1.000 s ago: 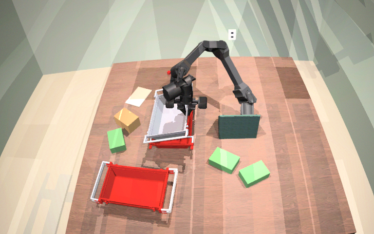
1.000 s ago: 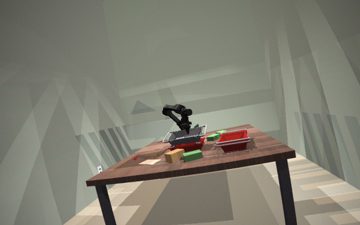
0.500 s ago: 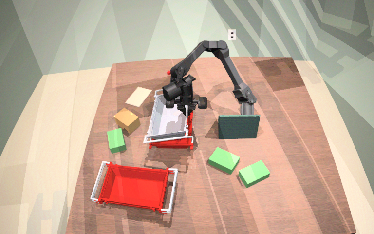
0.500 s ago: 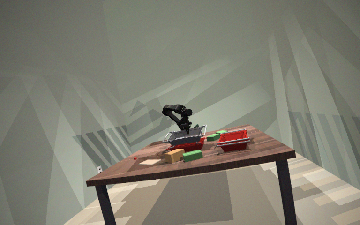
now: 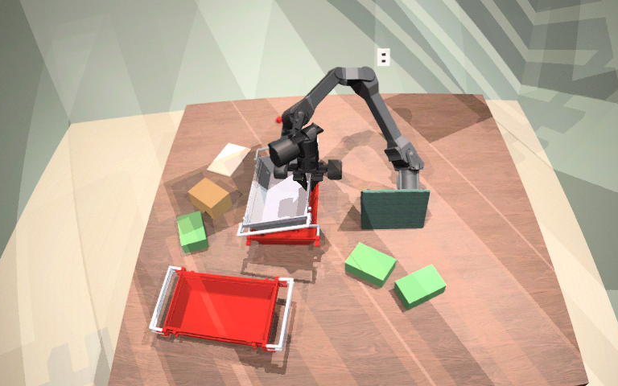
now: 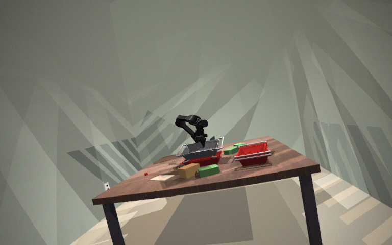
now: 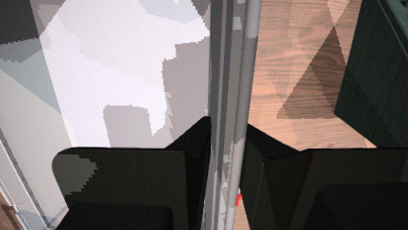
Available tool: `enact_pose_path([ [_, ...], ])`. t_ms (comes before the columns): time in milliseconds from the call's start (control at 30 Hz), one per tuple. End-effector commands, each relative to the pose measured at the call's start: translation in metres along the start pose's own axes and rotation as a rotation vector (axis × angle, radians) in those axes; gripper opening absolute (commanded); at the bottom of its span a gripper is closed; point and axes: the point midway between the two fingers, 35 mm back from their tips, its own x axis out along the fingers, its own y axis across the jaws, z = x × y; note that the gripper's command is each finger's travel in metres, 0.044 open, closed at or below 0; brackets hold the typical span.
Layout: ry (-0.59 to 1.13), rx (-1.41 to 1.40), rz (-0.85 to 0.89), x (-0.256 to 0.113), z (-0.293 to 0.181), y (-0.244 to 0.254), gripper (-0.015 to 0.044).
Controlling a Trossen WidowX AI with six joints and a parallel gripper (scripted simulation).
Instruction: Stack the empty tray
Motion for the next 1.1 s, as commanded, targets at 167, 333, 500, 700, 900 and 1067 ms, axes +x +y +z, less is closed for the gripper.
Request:
enact_pose_path([
  [167,-0.011,-0.012,-0.015,0.006,0.003,-0.003,0.0],
  [333,-0.011,-0.012,-0.015,0.012,0.005,-0.005,0.0],
  [500,-0.012,-0.012,-0.015,0.016,0.005,-0.006,0.0],
  [700,-0.012,-0.012,-0.015,0.016,0.005,-0.006,0.0],
  [900,-0.012,-0.012,-0.015,0.016,0.005,-0.006,0.0],
  [1067,-0.012,-0.012,-0.015,0.016,0.005,-0.006,0.0],
])
